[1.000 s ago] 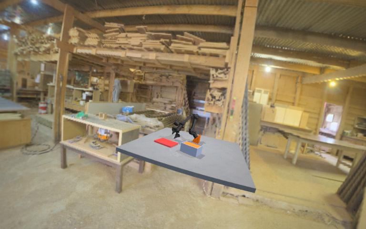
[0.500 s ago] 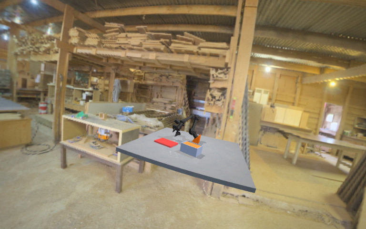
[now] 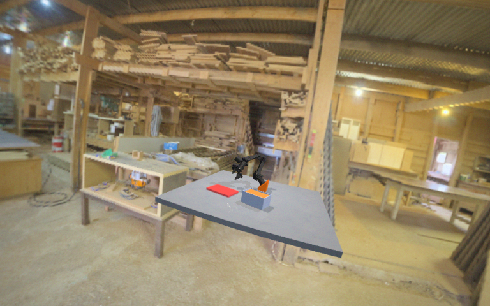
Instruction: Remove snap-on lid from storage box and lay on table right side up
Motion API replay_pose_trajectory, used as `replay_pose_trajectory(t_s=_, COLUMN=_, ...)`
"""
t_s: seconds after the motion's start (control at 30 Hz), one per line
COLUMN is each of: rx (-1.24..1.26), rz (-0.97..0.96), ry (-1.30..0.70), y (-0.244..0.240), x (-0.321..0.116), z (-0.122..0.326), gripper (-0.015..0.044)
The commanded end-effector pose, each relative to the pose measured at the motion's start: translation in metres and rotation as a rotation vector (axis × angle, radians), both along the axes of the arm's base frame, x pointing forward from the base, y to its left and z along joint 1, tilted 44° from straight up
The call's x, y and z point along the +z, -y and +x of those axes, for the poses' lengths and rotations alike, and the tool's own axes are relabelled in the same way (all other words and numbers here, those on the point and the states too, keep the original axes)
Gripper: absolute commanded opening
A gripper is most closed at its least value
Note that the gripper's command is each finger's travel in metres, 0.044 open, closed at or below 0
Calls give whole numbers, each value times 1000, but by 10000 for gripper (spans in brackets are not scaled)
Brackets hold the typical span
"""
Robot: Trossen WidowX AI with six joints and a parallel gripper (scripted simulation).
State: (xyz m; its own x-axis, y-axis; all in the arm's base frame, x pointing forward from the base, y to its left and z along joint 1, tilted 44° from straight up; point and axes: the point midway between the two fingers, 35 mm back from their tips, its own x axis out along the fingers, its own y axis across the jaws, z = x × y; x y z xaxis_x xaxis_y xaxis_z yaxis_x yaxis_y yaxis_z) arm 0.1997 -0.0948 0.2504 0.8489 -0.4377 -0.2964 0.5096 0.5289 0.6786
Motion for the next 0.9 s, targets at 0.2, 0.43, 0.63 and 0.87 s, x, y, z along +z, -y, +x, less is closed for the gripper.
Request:
replay_pose_trajectory(t_s=0.2, rx=-3, rz=0, ry=13, y=-13, x=16, z=-11, gripper=440)
replay_pose_trajectory(t_s=0.43, rx=-3, rz=0, ry=13, y=-11, x=10, z=-8, gripper=440)
replay_pose_trajectory(t_s=0.63, rx=-3, rz=0, ry=13, y=-11, x=10, z=-8, gripper=440)
replay_pose_trajectory(t_s=0.87, rx=-3, rz=0, ry=13, y=-11, x=10, z=-8, gripper=440)
